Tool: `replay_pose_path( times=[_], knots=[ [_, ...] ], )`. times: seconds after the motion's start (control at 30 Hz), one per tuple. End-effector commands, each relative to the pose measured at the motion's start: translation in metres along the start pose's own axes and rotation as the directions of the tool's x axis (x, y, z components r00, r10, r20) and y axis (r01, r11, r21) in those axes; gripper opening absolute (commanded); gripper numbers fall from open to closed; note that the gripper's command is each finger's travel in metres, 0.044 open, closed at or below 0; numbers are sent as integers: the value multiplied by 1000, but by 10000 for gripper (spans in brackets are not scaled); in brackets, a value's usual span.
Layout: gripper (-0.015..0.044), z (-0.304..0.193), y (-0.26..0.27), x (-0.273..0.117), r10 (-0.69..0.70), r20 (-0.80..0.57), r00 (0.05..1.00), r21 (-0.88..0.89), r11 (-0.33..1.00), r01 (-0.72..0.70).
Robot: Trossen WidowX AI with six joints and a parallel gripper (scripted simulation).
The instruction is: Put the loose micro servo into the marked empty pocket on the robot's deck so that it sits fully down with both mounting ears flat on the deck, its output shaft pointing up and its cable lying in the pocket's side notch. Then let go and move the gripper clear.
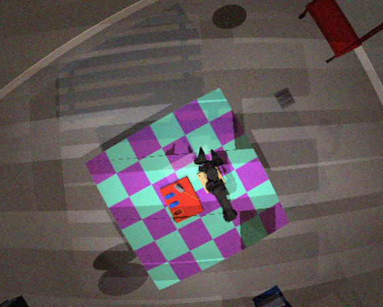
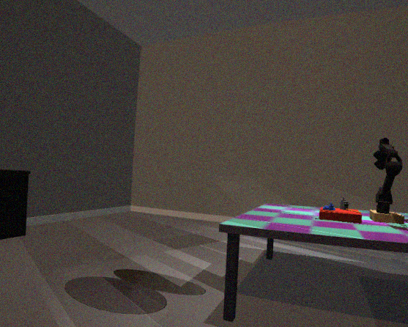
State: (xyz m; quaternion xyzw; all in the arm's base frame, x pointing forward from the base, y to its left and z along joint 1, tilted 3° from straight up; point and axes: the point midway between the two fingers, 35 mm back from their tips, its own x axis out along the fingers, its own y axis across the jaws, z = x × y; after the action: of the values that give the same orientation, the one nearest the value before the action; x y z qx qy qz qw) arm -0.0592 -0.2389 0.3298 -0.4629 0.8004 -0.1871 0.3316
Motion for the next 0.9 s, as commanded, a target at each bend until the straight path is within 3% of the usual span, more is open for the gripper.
replay_pose_path(
  times=[0.0,0.37,0.87],
  knots=[
    [440,33,-12,9,-15,136,991,-55,998,22],
    [440,118,-34,9,2,439,899,-212,972,101],
    [440,232,-38,-31,159,726,670,-439,857,272]
  ],
)
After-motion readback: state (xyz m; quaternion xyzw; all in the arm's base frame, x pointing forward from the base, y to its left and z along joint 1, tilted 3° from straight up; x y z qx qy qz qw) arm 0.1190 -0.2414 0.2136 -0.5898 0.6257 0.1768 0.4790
